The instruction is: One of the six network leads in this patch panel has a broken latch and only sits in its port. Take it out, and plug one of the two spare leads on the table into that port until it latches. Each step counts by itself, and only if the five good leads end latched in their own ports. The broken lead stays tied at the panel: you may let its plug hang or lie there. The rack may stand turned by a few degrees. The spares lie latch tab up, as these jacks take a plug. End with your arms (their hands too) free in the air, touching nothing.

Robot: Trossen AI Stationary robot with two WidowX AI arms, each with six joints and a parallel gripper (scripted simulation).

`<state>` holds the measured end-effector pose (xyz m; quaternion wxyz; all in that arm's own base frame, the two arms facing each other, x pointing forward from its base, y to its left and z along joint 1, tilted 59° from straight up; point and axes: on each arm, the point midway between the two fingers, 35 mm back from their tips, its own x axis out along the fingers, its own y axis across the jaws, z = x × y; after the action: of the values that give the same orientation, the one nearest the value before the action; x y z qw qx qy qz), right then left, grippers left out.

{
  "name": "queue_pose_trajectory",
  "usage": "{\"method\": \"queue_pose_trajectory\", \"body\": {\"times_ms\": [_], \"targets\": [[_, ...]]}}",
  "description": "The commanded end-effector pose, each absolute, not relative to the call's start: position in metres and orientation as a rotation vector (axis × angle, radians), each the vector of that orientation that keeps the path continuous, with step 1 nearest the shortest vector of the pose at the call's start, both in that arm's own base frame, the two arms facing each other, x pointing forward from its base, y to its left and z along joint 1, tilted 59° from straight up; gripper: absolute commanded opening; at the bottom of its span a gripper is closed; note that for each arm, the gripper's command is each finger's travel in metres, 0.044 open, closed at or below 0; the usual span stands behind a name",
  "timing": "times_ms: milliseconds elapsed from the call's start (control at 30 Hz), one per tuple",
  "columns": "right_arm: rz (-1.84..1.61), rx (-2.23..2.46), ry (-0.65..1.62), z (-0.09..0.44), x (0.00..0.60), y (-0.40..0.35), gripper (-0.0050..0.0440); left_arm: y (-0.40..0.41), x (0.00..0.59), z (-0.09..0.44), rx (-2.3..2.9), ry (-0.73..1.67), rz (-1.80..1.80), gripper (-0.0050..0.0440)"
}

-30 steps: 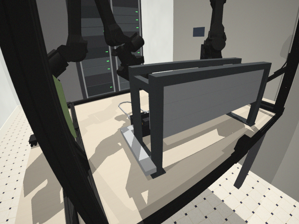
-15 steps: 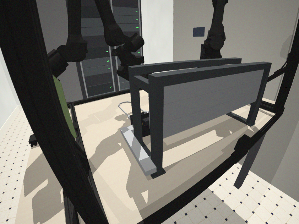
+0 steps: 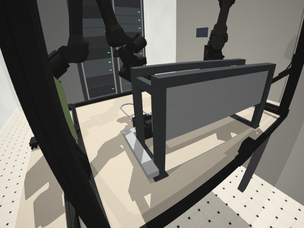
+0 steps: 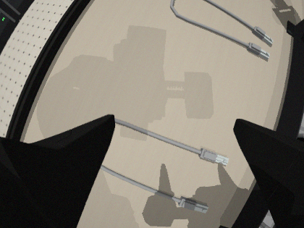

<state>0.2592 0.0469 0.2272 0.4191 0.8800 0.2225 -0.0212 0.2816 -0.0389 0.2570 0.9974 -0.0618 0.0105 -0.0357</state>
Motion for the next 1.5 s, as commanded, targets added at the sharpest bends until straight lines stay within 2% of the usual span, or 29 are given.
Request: {"method": "queue_pose_trajectory", "body": {"times_ms": [0,33,567,600,1133,1167,1467], "targets": [[-0.052,2.209,0.561,0.228,0.26,0.047,0.0176,-0.039,0.282,0.257,-0.124,0.021,-0.071,0.044],[-0.062,2.42,0.613,0.237,0.261,0.043,0.0176,-0.039,0.282,0.257,-0.124,0.021,-0.071,0.044],[-0.062,2.42,0.613,0.237,0.261,0.043,0.0176,-0.039,0.282,0.257,-0.124,0.021,-0.071,0.044],[-0.062,2.42,0.613,0.226,0.315,0.067,0.0176,-0.039,0.282,0.257,-0.124,0.021,-0.071,0.044],[-0.062,2.42,0.613,0.226,0.315,0.067,0.0176,-0.039,0.282,0.257,-0.124,0.021,-0.071,0.044],[-0.056,2.417,0.615,0.227,0.313,0.067,0.0,-0.039,0.282,0.257,-0.124,0.021,-0.071,0.044],[-0.056,2.417,0.615,0.227,0.313,0.067,0.0,-0.039,0.282,0.257,-0.124,0.021,-0.071,0.044]]}}
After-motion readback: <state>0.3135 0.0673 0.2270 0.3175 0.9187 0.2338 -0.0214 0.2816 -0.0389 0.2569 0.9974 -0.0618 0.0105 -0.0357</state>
